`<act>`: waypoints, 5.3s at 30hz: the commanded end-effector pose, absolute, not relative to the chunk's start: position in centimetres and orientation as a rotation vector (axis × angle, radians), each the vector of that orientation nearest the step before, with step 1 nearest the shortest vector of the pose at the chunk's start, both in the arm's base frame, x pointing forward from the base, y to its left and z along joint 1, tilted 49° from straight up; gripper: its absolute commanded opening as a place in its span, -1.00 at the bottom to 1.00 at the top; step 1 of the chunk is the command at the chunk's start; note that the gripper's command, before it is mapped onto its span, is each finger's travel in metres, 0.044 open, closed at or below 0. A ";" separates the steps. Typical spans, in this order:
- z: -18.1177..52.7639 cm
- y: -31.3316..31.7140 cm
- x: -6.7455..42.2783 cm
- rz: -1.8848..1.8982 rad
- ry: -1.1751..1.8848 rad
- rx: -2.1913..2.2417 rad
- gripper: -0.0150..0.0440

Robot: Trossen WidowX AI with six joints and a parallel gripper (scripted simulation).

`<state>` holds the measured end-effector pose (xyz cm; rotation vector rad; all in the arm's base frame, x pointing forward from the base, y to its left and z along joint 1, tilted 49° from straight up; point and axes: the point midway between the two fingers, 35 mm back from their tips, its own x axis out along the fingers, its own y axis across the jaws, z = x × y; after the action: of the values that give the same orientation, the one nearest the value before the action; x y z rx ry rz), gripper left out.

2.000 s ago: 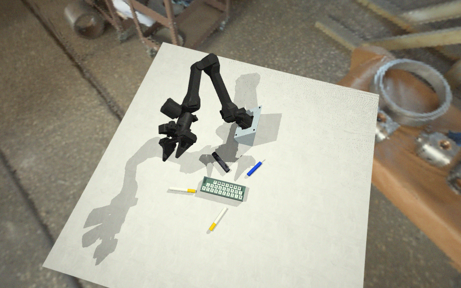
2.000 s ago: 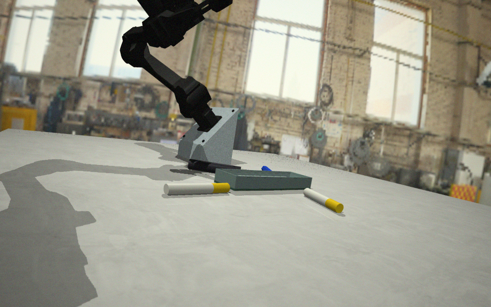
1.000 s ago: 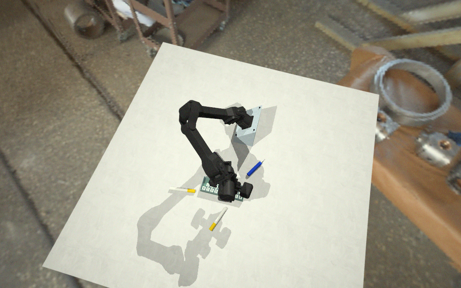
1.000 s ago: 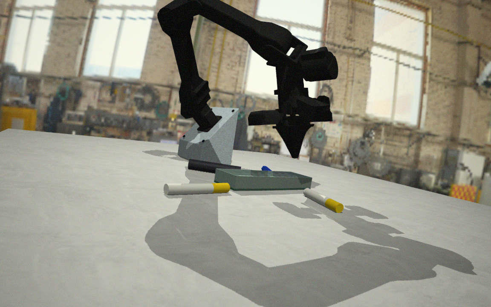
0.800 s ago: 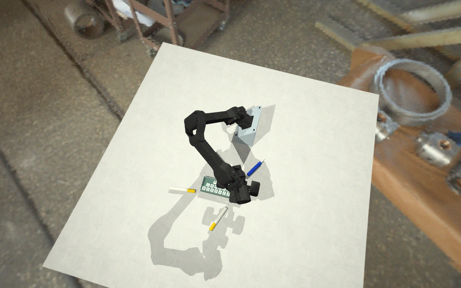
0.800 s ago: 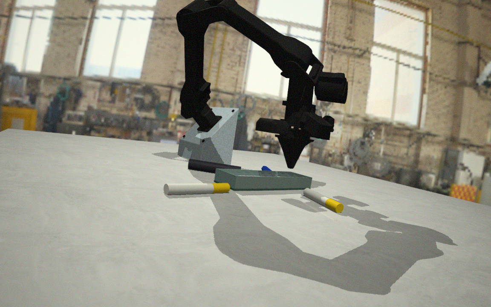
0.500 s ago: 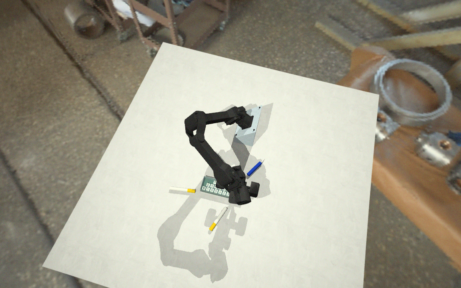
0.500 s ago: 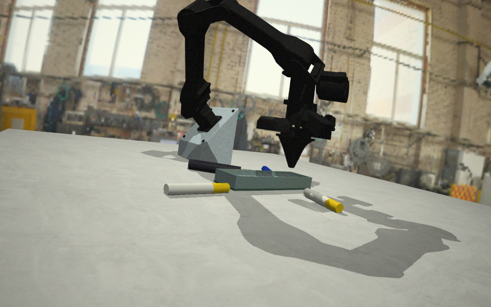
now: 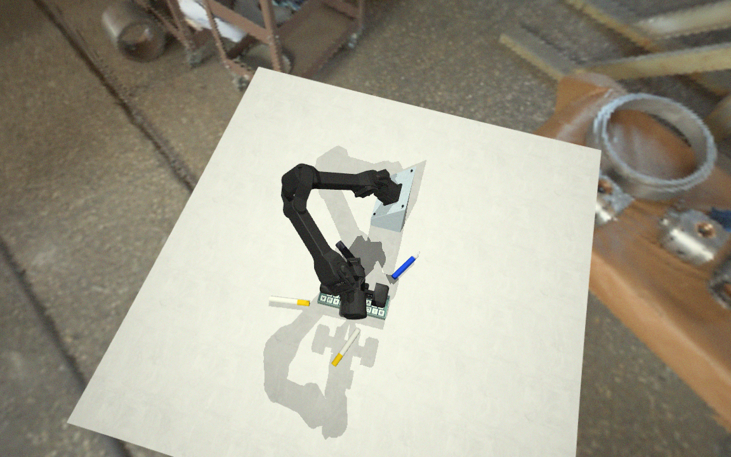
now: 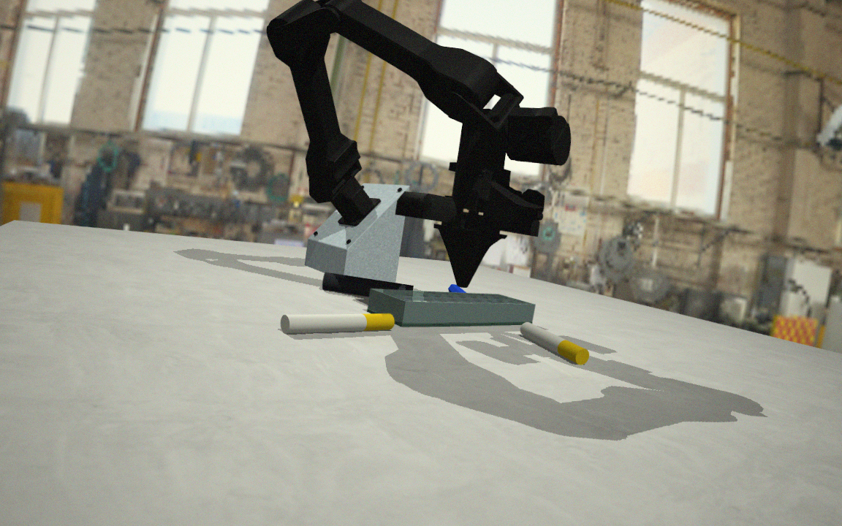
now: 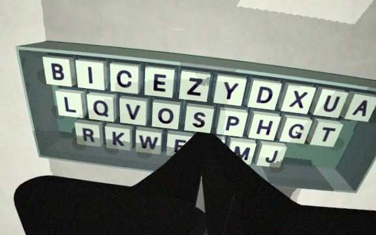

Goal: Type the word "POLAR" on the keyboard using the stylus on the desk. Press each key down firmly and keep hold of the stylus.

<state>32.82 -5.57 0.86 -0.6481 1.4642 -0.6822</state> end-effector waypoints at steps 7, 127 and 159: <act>6.2 -10.1 32.7 -0.681 1.461 -0.657 -0.49; -7.3 4.5 19.1 2.176 1.458 -1.659 0.02; -8.1 3.5 19.0 2.176 1.459 -1.659 0.02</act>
<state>19.10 3.73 -7.90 -1.6536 1.4584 2.1675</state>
